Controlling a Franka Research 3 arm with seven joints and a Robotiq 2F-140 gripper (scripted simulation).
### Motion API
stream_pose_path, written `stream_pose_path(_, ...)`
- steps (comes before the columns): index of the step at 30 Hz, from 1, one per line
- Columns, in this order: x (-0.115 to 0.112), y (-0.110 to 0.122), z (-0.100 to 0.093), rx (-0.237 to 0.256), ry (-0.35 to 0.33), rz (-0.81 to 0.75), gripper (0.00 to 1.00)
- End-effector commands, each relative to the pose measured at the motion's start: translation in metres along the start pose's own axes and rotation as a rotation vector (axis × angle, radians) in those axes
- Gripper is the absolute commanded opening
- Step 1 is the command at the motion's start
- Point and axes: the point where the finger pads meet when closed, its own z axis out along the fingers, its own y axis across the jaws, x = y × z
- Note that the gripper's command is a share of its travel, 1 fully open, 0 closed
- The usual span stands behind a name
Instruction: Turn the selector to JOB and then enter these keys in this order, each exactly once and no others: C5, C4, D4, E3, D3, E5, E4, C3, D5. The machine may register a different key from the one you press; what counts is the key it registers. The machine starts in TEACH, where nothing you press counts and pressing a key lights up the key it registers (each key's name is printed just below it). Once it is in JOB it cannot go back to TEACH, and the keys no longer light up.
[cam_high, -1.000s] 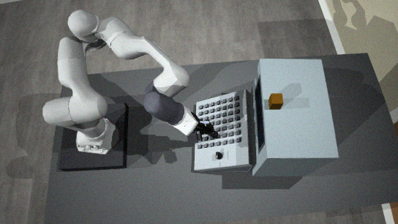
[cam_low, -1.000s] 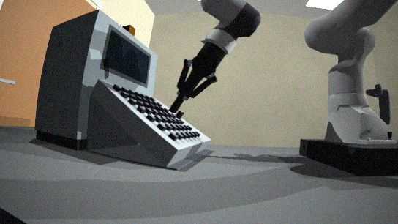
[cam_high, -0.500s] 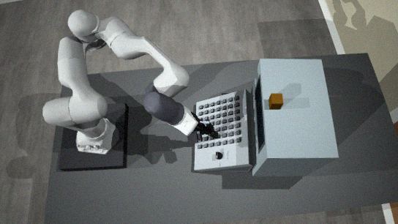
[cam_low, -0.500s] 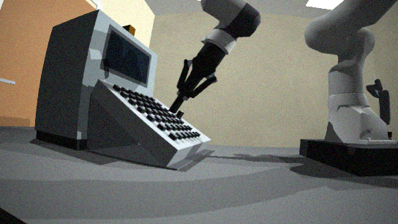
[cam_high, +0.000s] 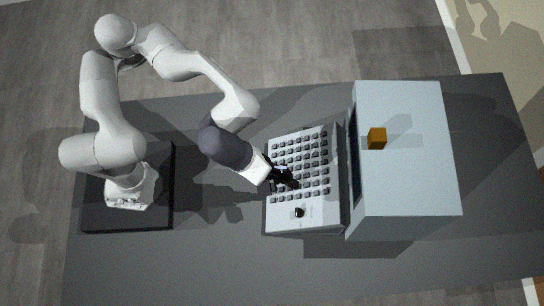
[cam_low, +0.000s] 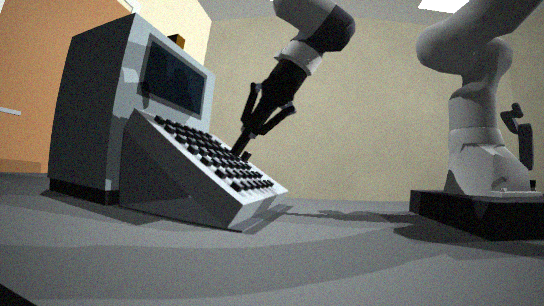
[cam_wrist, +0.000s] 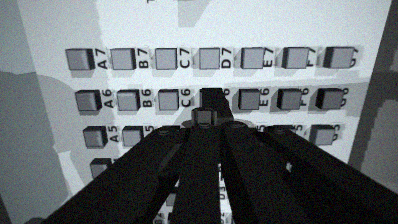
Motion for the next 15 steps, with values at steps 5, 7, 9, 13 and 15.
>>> stream_pose_path(5,0.001,-0.0015,0.0023,0.005,0.003,0.0,0.1)
stream_pose_path(7,0.001,-0.0015,0.003,0.005,0.003,0.0,0.1)
stream_pose_path(9,0.001,-0.0015,0.0037,0.005,0.003,0.0,0.1)
stream_pose_path(13,0.001,-0.0015,0.0049,0.005,0.003,0.0,0.1)
stream_pose_path(15,0.001,-0.0015,0.0053,0.005,0.003,0.0,0.1)
